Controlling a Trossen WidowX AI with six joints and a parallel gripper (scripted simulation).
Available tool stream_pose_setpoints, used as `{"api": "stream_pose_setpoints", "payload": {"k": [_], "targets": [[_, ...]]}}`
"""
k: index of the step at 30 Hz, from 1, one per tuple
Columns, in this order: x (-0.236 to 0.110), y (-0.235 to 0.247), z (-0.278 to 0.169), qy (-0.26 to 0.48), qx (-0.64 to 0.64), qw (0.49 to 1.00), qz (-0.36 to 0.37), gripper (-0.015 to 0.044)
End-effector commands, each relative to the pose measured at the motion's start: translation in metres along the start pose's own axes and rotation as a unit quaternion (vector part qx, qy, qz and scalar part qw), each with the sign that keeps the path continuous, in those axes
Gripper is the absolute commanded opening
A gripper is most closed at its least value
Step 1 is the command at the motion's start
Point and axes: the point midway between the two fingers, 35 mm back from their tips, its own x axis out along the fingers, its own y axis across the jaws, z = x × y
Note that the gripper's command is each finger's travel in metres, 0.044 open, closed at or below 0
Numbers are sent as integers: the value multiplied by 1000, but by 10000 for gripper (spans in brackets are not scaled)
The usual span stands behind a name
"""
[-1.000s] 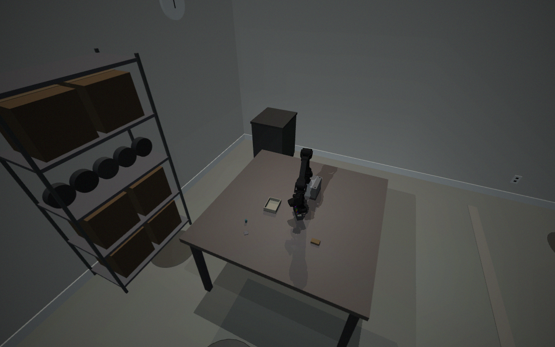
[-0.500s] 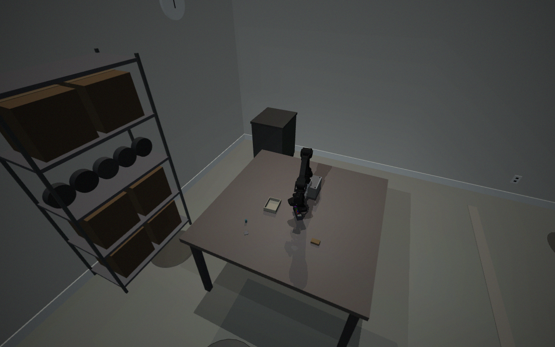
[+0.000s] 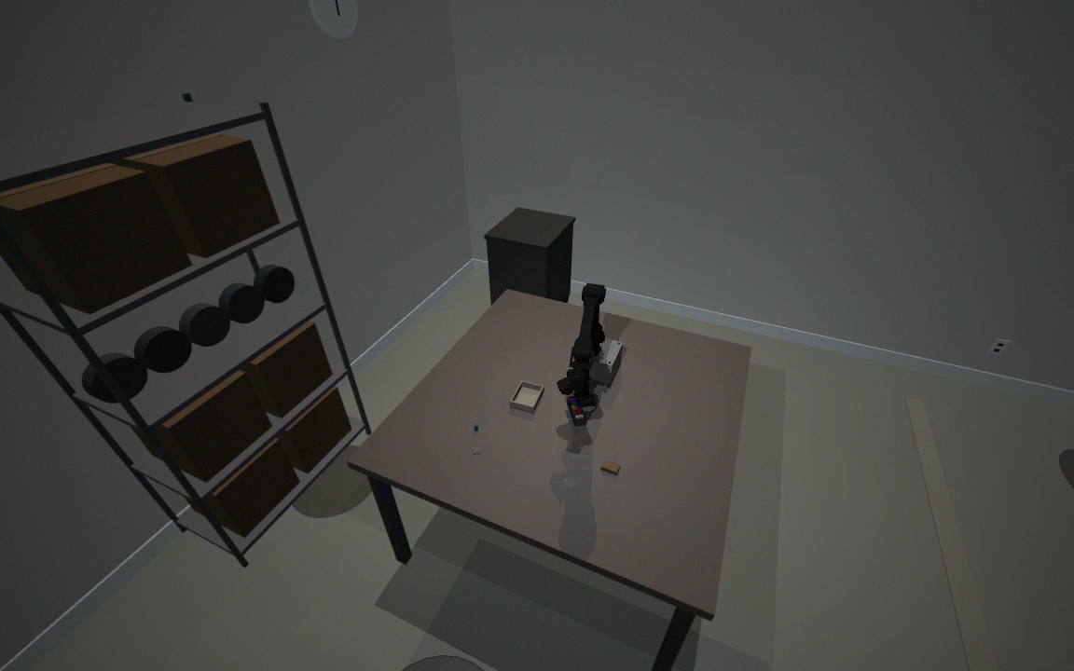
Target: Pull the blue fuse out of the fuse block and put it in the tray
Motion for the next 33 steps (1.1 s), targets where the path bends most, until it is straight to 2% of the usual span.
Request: {"api": "stream_pose_setpoints", "payload": {"k": [1, 4, 15, 33], "targets": [[-5, 1, 1, -4, 2, 1000, 0, 0], [-5, 0, 5, -4, 2, 1000, 0, 0], [-6, -27, 59, -6, 2, 1000, -1, 0], [-7, -94, 138, -9, 2, 1000, -4, 0]]}}
